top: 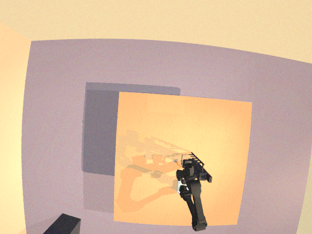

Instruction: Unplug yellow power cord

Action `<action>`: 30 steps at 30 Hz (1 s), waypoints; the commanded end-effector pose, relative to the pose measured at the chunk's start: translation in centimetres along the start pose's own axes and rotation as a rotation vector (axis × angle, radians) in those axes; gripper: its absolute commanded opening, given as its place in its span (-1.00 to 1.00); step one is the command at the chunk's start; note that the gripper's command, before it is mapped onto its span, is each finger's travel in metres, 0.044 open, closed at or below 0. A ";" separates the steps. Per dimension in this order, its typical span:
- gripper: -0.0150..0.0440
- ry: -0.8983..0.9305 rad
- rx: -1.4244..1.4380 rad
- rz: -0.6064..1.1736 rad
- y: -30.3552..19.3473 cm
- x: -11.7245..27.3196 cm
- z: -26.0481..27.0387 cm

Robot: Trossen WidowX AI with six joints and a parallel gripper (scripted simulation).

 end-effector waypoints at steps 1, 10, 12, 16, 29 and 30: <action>0.05 0.002 0.001 0.000 -0.7 0.0 0.0; 0.05 0.002 0.001 0.001 -1.3 -0.3 0.0; 0.05 0.002 0.001 0.001 -1.3 -0.5 0.0; 0.05 0.002 0.001 0.001 -1.3 -1.1 0.0; -0.42 -0.001 -0.003 0.000 -1.3 -1.0 0.0; -0.44 -0.001 -0.003 0.000 -1.3 -1.0 0.0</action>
Point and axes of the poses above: the point midway between the two fingers, 35 mm back from their tips, its own x axis back along the fingers, its own z axis across the jaws, y = z × x, the point moved 10 cm from there along x, back along the fingers, and after that the axes turned 10 degrees about -x, right-handed, at the moved point
